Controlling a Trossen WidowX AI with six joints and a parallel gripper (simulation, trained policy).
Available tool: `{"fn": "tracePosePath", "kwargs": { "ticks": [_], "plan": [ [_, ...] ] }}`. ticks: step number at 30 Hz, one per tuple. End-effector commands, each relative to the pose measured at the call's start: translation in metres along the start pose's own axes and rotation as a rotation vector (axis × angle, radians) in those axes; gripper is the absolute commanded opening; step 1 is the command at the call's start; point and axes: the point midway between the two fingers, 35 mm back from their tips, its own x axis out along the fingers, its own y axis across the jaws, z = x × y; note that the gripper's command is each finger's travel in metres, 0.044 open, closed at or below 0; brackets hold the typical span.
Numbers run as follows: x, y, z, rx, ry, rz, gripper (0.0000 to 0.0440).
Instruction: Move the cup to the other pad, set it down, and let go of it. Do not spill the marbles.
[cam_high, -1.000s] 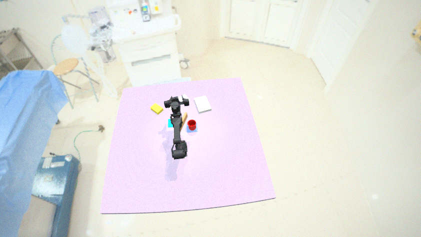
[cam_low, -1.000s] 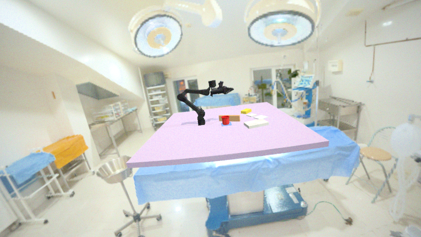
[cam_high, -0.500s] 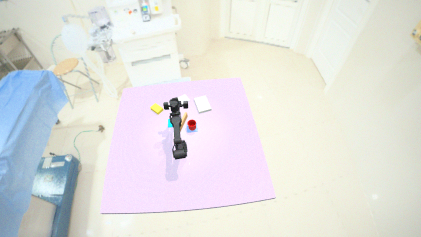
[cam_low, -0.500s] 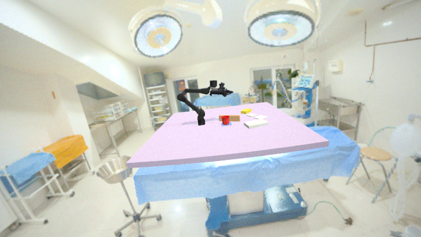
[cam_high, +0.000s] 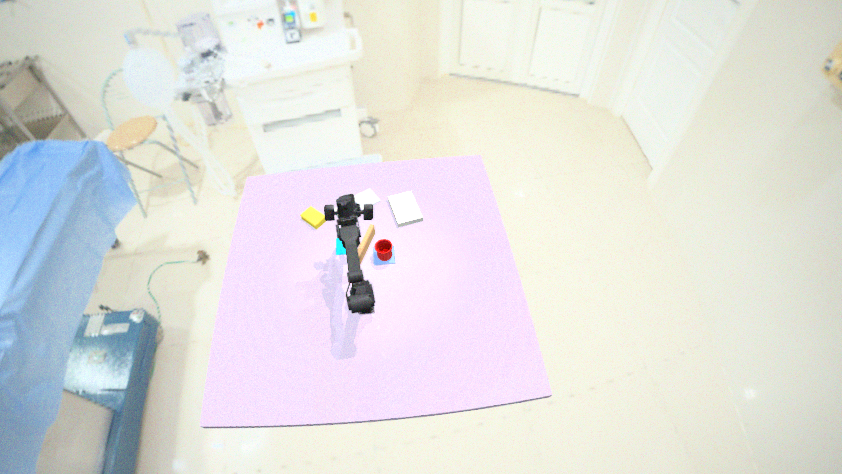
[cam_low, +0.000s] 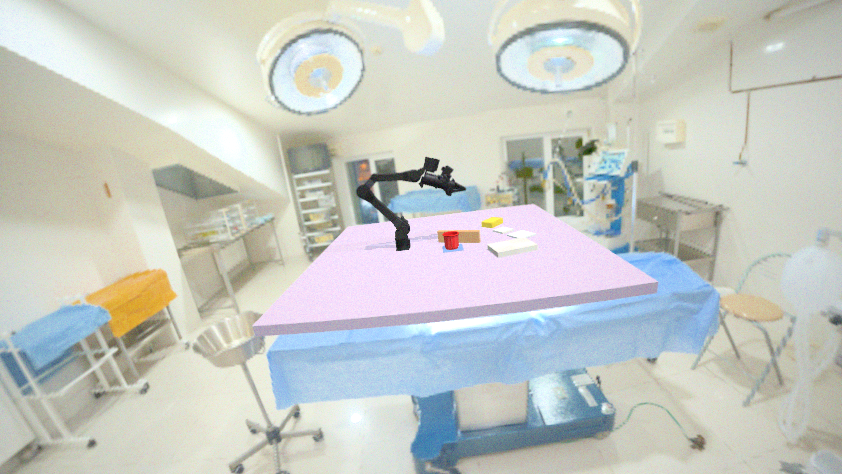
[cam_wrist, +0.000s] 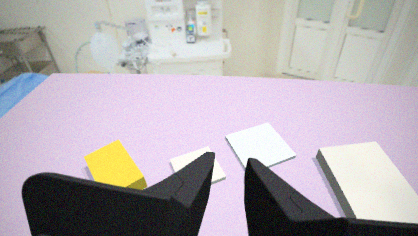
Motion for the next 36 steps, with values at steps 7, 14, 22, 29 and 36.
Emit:
{"fn": "tracePosePath", "kwargs": {
  "ticks": [7, 14, 22, 29, 36],
  "plan": [
    [0.002, 0.006, -0.013, 0.031, 0.161, 0.001, 0.0075],
    [0.002, 0.007, -0.024, 0.035, 0.276, -0.015, 0.0076],
    [0.001, 0.006, -0.036, 0.025, 0.406, -0.041, 0.0093],
    [-0.002, 0.002, -0.047, 0.009, 0.519, -0.066, 0.0104],
    [-0.007, -0.002, -0.056, -0.012, 0.630, -0.091, 0.0115]
  ]
}}
